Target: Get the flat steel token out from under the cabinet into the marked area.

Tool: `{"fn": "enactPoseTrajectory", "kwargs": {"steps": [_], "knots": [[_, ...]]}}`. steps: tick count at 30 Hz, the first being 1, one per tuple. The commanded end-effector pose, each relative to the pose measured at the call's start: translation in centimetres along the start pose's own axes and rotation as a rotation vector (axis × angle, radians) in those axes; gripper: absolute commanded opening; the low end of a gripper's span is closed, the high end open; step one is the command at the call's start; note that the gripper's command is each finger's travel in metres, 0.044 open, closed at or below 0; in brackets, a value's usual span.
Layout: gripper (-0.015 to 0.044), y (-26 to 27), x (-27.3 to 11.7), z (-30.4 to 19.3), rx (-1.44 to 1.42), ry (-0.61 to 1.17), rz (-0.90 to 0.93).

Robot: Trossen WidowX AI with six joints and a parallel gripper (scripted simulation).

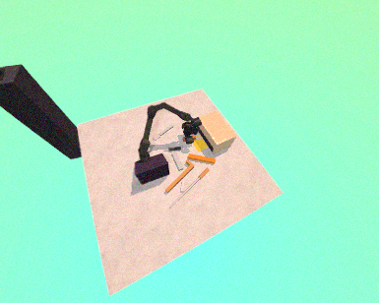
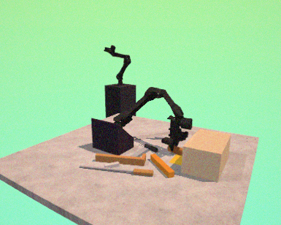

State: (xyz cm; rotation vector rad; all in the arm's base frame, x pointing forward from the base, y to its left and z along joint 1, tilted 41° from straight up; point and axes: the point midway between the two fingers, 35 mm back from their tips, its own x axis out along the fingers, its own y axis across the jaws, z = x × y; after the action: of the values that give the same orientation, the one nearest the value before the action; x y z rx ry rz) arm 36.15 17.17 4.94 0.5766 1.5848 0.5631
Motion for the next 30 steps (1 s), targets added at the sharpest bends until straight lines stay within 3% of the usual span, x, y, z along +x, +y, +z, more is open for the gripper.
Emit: {"fn": "enactPoseTrajectory", "kwargs": {"steps": [1,30], "knots": [[0.0,0.0,0.1,-0.5,0.0,0.0,-0.002],[0.0,0.0,0.1,-3.4,0.001,0.001,-0.002]]}}
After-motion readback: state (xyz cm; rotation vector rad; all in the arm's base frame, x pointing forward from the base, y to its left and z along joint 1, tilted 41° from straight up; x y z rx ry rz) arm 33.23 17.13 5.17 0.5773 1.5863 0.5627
